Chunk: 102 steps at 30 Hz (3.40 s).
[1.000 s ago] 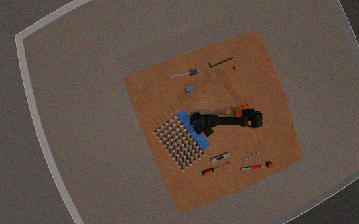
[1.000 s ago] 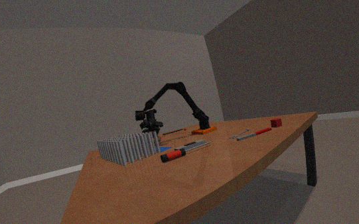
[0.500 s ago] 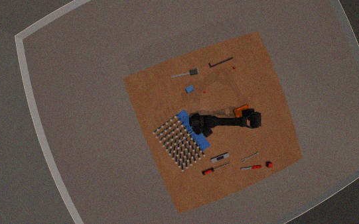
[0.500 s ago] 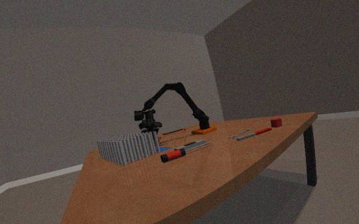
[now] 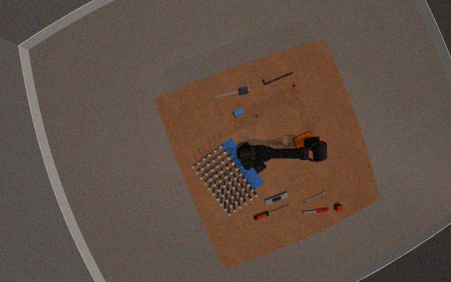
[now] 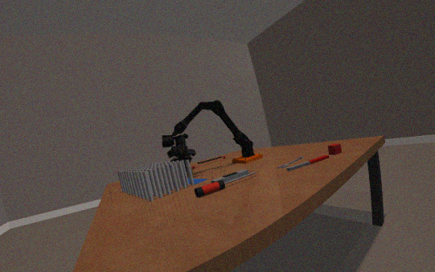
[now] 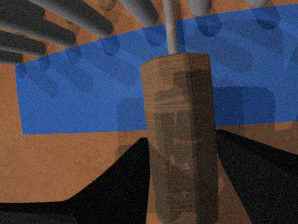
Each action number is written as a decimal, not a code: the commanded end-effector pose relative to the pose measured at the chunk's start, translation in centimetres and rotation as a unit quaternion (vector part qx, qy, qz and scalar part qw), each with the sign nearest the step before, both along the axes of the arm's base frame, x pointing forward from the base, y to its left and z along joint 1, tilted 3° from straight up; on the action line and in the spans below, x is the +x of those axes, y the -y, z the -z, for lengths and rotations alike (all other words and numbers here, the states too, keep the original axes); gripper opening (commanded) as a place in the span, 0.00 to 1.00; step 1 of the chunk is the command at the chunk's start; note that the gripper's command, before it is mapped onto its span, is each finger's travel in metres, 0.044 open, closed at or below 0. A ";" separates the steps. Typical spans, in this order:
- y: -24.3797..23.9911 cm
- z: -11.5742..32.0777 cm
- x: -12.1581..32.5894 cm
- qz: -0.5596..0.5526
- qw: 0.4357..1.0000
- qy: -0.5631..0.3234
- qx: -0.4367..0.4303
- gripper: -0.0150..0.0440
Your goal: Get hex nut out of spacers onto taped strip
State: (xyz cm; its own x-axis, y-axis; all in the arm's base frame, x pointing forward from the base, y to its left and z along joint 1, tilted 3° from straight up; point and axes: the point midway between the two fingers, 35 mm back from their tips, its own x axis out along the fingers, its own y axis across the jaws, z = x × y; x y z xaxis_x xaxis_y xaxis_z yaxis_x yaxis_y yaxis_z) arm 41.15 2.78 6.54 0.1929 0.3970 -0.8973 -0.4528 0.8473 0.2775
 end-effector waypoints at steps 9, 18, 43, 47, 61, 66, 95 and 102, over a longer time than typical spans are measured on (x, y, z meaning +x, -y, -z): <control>0.0 1.2 0.1 0.002 1.000 0.000 -0.001 0.25; 0.1 1.3 -0.2 0.002 1.000 0.000 -0.001 0.25; 0.6 1.5 -1.4 0.001 1.000 -0.001 -0.001 0.25; 0.7 1.6 -1.6 0.001 1.000 -0.001 -0.001 0.25; 1.0 1.7 -2.4 0.001 1.000 -0.002 -0.002 0.25; 1.2 1.7 -2.6 0.001 1.000 -0.002 -0.002 0.25; 2.0 1.9 -4.3 0.001 1.000 -0.004 -0.002 0.25; 2.2 2.0 -4.7 0.001 1.000 -0.004 -0.003 0.25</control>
State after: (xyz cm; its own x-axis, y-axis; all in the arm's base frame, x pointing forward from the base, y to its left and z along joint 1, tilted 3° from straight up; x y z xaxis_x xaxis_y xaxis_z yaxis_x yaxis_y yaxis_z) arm 36.84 0.67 4.54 0.1866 0.3905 -0.9015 -0.4481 0.8504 0.2756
